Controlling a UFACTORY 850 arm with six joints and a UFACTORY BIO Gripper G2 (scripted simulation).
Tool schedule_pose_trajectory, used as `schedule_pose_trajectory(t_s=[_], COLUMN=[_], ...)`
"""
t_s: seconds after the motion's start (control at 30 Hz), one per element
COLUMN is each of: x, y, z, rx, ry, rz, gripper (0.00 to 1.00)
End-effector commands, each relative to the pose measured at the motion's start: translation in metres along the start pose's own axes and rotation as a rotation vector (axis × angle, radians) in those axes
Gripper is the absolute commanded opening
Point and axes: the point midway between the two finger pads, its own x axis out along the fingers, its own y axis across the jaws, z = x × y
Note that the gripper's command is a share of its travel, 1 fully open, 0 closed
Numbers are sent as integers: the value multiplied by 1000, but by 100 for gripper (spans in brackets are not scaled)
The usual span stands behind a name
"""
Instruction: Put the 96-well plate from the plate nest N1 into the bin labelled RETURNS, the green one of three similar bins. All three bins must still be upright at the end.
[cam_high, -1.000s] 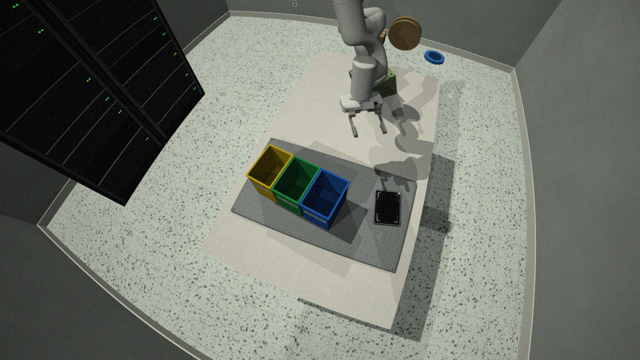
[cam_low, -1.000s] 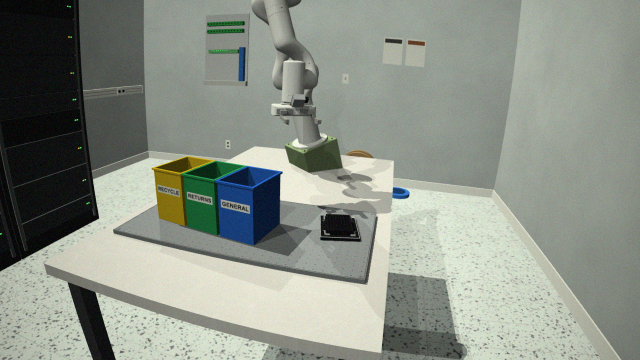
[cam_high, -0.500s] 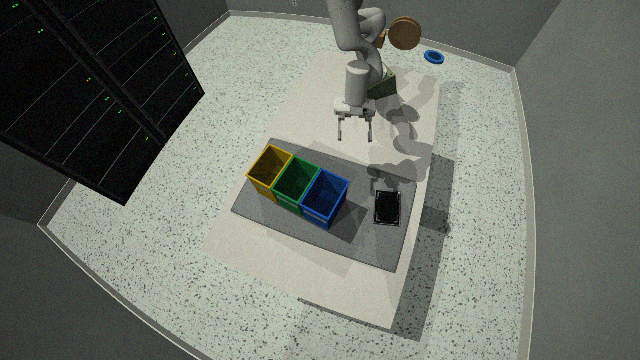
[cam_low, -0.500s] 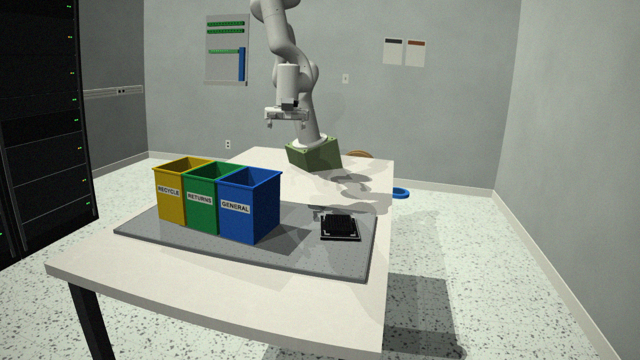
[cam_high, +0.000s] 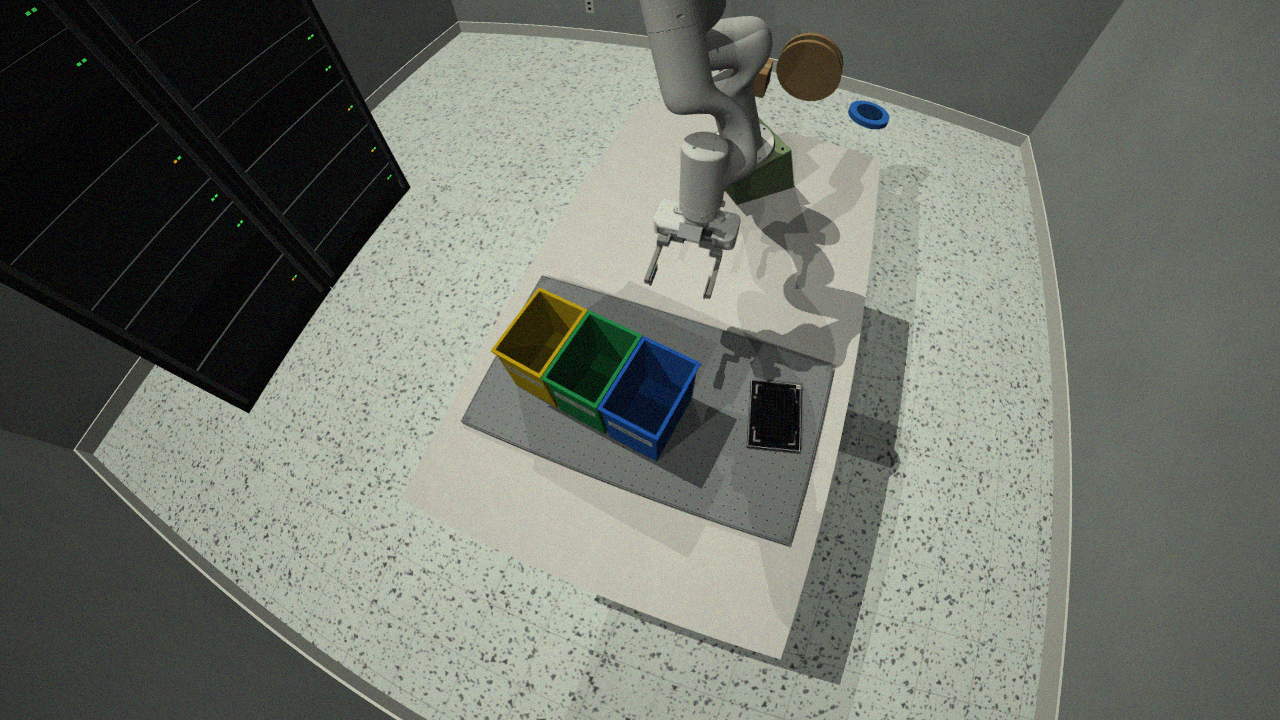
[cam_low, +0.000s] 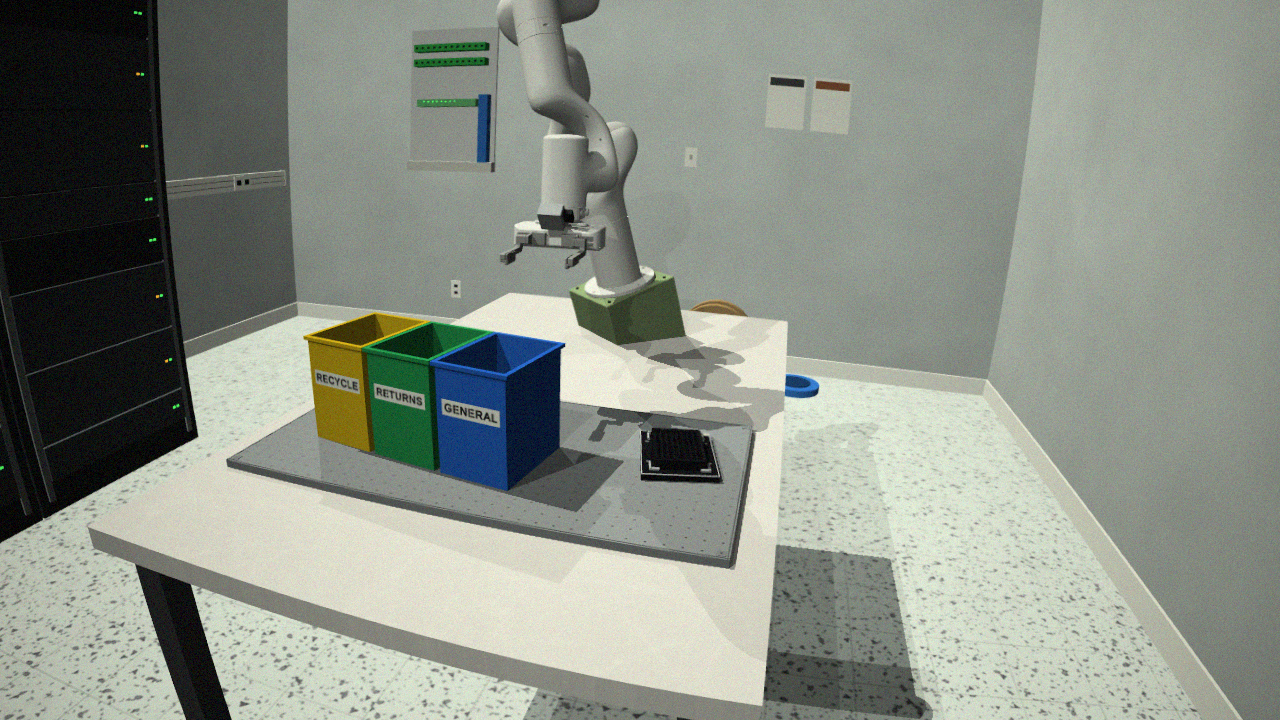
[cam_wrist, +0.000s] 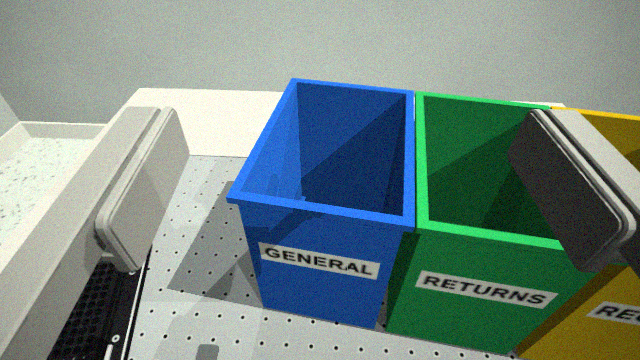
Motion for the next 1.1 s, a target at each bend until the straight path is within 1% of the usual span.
schedule_pose_trajectory(t_s=[0.0, 0.07, 0.43, 0.47, 0.53, 0.73, 1.03, 1.07], x=[6, 8, 8, 9, 9, 18, 31, 31], y=[-12, -18, -18, -14, -14, 15, 57, 57], z=[-3, -4, -5, -6, -6, -12, -21, -21], rx=[-1, -1, -1, -2, -2, -2, -2, -2], ry=[-5, -5, -5, -5, -5, -5, -5, -5], rz=[-60, -60, -60, -26, -26, 164, 164, 164], gripper=[37, 37, 37, 37, 37, 37, 37, 37])
